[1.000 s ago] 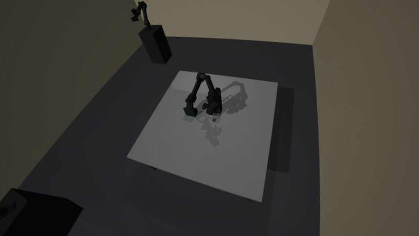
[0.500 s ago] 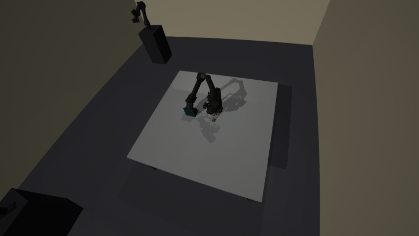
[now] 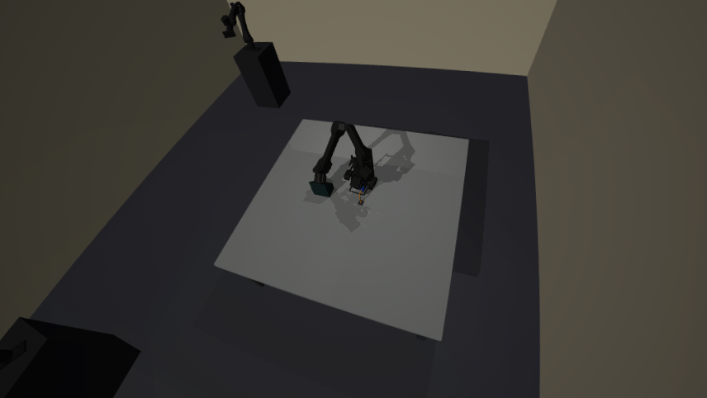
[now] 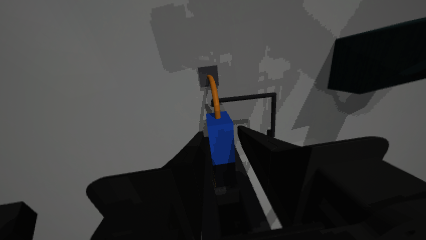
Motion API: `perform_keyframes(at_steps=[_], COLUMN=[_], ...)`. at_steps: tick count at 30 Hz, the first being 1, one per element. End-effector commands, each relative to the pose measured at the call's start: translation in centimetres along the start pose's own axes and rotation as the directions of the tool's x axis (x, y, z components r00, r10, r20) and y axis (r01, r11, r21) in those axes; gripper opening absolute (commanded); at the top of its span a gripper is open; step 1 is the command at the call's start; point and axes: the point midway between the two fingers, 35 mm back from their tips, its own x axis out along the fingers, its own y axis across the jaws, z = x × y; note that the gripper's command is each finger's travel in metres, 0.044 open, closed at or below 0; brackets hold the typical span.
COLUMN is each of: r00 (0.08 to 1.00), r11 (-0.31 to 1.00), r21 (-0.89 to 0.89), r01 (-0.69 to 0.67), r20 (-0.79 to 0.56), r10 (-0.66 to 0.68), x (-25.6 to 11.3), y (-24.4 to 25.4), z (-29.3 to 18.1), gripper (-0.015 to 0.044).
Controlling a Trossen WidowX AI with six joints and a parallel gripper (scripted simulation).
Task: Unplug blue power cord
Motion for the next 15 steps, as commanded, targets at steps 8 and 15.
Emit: perform_keyframes(at_steps=[8,15], r00=[1.000,1.000], r11=[1.000,1.000], r21=[0.006,0.000], r01=[-0.005,0.000], r20=[-0.003,0.000], r10=[0.005,0.000], x=[0.7,0.9], y=[0.0,-0.1], z=[-0.4,-0.4], gripper=[0.0160,0.0107])
